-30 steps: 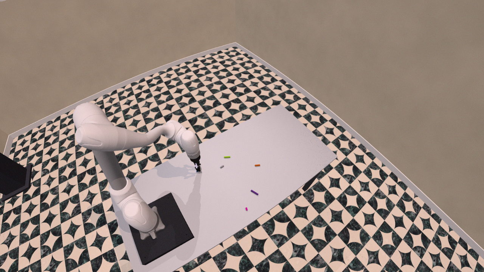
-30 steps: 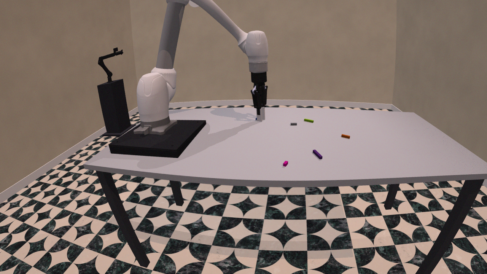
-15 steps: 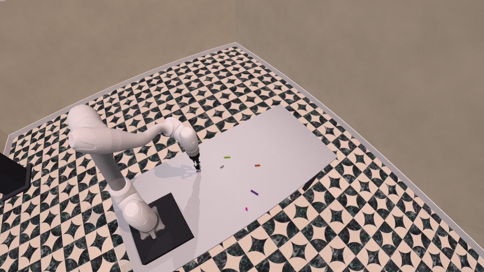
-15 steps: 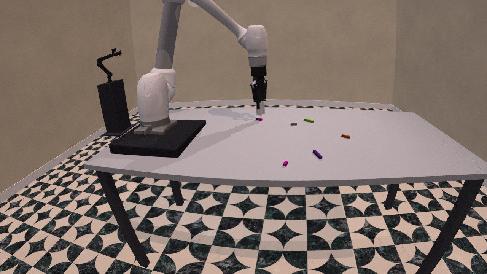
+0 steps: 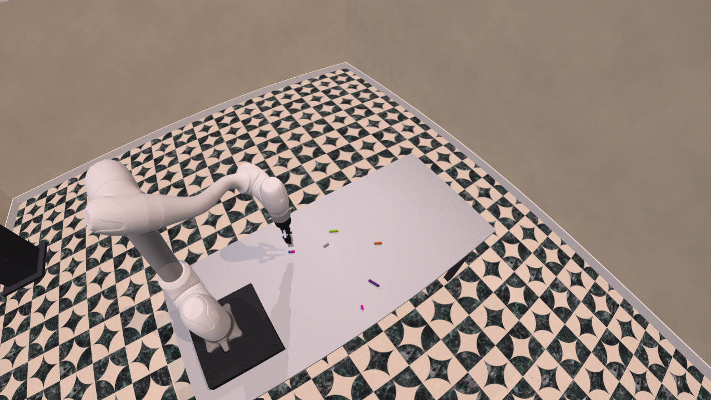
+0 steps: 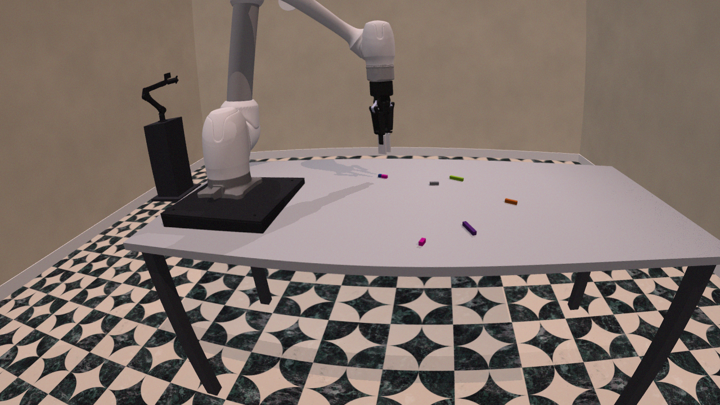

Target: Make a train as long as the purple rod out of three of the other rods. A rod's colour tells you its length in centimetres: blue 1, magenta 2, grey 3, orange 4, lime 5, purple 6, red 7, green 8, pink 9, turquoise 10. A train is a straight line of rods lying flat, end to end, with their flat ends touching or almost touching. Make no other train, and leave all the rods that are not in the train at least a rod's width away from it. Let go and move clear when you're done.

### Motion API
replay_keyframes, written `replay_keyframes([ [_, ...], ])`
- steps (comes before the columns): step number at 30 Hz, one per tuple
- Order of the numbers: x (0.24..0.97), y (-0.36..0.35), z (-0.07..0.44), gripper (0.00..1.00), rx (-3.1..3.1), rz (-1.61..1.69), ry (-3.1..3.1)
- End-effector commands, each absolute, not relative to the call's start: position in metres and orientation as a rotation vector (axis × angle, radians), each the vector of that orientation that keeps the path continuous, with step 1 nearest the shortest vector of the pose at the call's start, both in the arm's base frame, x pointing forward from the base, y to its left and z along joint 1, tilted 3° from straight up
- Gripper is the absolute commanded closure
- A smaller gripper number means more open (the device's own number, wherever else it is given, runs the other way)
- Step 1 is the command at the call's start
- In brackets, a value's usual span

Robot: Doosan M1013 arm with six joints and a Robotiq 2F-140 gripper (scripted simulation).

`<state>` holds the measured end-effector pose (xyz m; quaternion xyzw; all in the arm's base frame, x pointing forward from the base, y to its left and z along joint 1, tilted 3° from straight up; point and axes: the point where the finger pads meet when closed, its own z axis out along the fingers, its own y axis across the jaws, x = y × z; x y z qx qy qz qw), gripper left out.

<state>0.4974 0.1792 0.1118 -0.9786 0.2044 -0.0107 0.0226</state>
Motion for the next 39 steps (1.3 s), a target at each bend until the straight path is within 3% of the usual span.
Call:
replay_keyframes([
  [1, 0.497, 0.179, 0.114, 0.77, -3.031, -0.033, 0.633],
  [2, 0.497, 0.179, 0.114, 0.77, -3.031, -0.033, 0.633],
  [3, 0.497, 0.179, 0.114, 0.0, -3.031, -0.033, 0.633],
  [23, 0.498, 0.179, 0.114, 0.0, -3.032, -0.033, 0.628],
  [39, 0.65, 0.125, 0.097, 0.0, -3.101, -0.047, -0.023],
])
